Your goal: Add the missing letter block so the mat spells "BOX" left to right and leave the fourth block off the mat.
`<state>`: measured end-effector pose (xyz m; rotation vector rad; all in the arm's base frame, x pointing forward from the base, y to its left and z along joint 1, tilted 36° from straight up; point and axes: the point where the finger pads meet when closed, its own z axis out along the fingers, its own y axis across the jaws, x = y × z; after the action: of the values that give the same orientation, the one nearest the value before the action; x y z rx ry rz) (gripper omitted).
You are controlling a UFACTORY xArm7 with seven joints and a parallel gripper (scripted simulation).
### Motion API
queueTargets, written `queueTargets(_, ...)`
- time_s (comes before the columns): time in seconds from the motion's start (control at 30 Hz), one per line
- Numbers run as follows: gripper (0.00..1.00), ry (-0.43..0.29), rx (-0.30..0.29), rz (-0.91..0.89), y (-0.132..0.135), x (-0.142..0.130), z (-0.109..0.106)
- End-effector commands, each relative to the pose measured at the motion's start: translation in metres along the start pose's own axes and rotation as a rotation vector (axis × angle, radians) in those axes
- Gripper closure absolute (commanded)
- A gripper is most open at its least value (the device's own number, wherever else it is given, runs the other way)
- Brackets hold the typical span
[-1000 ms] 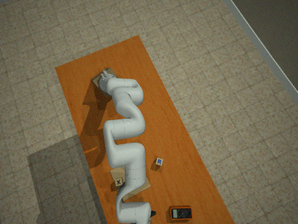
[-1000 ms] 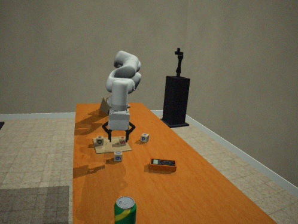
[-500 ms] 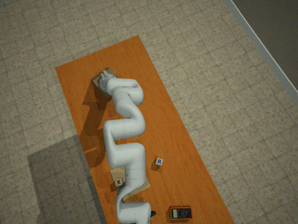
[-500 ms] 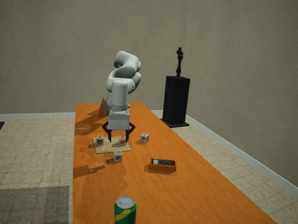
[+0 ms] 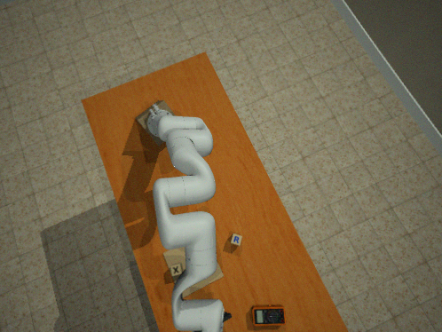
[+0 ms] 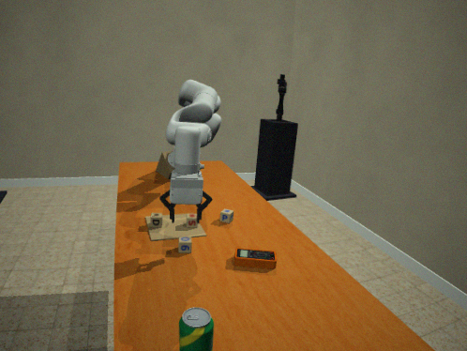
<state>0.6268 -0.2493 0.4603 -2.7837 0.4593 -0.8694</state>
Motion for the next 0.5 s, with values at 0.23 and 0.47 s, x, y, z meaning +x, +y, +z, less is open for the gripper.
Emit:
queueTargets(0.23, 0.16, 0.006, -0.001, 0.000, 0.0002, 0.0015, 0.0005)
queueTargets(0.47, 0.16, 0.007, -0.001, 0.000, 0.0003, 0.0016, 0.0078)
